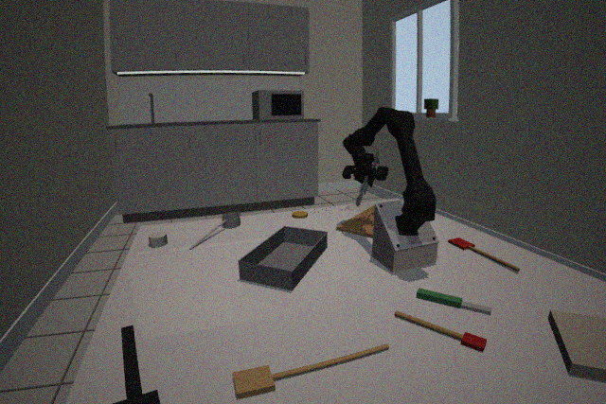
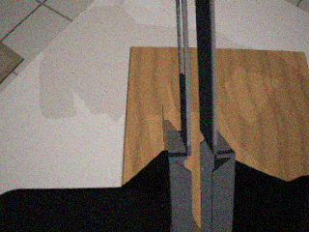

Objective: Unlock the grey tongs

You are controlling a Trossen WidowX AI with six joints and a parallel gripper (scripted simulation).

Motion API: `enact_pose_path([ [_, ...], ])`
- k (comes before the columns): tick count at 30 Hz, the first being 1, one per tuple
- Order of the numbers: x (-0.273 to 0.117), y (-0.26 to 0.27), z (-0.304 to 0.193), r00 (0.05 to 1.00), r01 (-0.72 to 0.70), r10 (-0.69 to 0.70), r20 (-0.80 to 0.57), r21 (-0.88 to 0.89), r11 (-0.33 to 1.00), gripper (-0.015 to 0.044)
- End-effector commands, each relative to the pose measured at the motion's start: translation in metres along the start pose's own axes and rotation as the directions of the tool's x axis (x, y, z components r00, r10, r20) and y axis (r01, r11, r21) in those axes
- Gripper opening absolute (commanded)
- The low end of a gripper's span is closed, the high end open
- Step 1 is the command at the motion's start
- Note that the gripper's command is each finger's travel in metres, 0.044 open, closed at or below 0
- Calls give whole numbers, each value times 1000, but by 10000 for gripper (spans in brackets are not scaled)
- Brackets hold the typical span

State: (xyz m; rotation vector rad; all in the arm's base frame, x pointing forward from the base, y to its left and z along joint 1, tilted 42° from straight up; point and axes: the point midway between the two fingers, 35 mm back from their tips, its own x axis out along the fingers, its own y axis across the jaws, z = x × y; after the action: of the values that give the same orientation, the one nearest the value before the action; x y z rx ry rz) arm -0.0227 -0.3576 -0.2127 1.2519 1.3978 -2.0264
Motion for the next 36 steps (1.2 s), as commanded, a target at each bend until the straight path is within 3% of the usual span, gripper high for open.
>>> enact_pose_path([
  [1,-9,1,4,996,-2,2,94,2,1000,-150],
  [29,-48,-21,-15,844,-9,-28,535,66,998,-150],
  [36,-50,-24,-17,831,-11,-30,555,72,997,-150],
])
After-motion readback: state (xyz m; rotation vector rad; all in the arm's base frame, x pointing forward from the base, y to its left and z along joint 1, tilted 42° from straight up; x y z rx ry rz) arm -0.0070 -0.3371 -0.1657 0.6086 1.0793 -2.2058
